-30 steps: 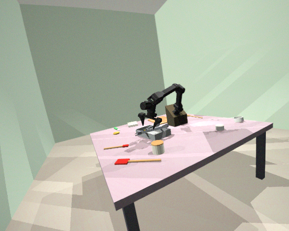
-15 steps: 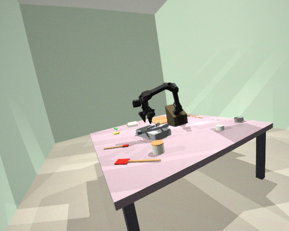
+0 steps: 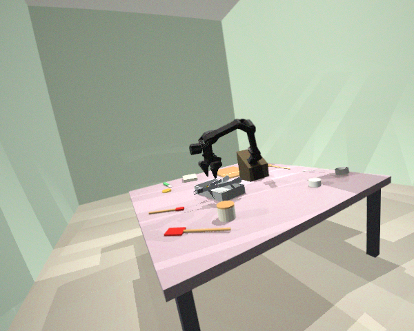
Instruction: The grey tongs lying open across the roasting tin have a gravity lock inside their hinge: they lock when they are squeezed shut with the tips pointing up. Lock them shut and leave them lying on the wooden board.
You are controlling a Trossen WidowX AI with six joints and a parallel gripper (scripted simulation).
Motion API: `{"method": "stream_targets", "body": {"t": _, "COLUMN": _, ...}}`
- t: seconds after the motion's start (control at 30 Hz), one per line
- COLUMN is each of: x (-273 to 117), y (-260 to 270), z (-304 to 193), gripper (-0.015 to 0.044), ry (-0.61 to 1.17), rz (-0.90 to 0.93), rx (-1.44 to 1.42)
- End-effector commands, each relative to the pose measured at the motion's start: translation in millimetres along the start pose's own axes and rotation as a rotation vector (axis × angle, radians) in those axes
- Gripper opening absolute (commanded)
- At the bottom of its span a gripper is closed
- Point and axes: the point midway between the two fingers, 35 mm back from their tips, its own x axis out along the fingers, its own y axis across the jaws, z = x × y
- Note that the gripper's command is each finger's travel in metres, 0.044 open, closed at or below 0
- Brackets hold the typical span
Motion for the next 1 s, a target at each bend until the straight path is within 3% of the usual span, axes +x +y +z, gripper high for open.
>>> {"method": "stream_targets", "body": {"t": 0.0, "x": 8.9, "y": 0.0, "z": 0.6, "gripper": 0.0440, "ry": -0.008, "rz": -0.007, "rx": 0.007}}
{"method": "stream_targets", "body": {"t": 0.97, "x": 56.3, "y": 0.1, "z": -1.7, "gripper": 0.0440, "ry": -0.008, "rz": -0.007, "rx": 0.006}}
